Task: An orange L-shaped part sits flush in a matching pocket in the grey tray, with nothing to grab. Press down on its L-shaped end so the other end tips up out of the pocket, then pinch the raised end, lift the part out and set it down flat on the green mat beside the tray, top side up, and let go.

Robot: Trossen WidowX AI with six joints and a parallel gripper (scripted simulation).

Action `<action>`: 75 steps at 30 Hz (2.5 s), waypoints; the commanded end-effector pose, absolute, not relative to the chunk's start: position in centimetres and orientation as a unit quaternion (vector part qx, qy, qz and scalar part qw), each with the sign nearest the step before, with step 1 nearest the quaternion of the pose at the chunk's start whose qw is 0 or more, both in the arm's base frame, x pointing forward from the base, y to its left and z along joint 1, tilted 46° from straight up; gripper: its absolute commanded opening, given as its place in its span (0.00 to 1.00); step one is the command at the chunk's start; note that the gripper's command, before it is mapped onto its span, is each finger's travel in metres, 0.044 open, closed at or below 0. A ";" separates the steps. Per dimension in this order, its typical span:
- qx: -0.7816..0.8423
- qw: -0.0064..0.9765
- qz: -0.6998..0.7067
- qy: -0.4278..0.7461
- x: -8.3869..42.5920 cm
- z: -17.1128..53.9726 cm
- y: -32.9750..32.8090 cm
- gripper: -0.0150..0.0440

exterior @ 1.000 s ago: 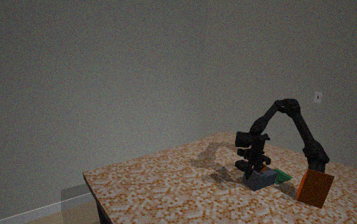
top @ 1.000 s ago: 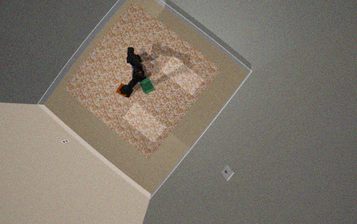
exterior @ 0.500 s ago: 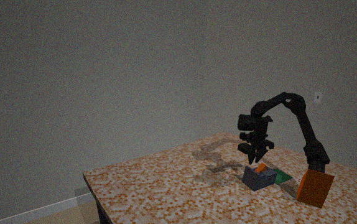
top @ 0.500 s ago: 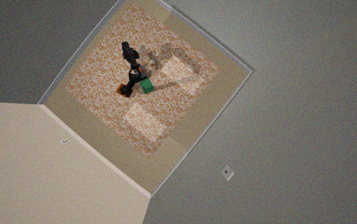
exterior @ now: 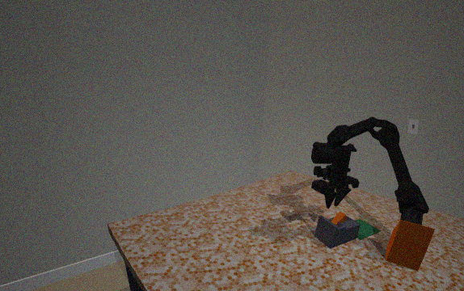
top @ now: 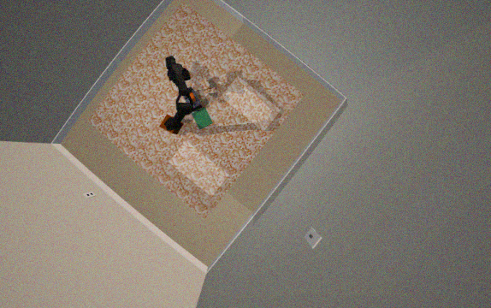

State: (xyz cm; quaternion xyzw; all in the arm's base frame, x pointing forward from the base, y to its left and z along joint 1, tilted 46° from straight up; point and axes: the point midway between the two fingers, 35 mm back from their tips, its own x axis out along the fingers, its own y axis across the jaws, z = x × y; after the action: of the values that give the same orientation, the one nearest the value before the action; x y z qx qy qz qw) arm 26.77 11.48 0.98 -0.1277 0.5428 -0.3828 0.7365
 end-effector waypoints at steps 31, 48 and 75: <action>-0.452 0.595 -0.089 0.659 25.5 4.4 8.3 0.73; -0.610 0.431 0.113 0.656 24.3 6.3 6.2 0.73; -0.610 0.431 0.113 0.655 24.9 3.4 3.3 0.73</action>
State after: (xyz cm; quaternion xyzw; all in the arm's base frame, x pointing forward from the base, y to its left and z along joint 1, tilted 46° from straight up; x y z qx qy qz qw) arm 24.84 3.75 3.77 -0.6073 0.6559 0.1130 0.4338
